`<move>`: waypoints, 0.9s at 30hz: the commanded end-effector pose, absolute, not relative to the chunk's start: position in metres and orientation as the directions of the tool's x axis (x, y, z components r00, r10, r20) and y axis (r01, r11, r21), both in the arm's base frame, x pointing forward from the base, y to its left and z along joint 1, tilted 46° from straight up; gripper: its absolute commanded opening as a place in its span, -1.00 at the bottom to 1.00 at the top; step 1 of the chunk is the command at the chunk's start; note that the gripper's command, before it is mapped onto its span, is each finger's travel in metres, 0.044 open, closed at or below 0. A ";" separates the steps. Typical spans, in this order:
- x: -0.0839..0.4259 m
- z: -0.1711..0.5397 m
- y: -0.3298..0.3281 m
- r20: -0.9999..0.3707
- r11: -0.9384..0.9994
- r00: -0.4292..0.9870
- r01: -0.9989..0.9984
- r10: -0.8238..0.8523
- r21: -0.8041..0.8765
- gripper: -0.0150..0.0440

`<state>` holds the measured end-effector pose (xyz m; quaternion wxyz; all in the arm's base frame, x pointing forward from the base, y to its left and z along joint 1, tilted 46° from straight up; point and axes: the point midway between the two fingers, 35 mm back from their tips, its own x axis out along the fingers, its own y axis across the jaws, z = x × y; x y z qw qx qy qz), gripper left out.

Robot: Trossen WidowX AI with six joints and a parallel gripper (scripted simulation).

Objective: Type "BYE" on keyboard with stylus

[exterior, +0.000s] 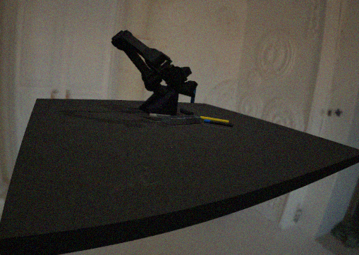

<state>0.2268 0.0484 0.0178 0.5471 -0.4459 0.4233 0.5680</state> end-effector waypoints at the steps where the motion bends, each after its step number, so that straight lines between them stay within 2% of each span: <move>1: 0.226 0.018 0.054 -0.965 -0.119 -0.094 -0.991 0.244 0.067 -0.49; 4: 0.226 0.018 0.056 -0.962 -0.145 -0.127 -0.985 0.241 0.094 -0.49; 27: 0.226 -0.004 0.033 -0.962 -0.145 -0.127 -0.985 0.240 0.094 -0.49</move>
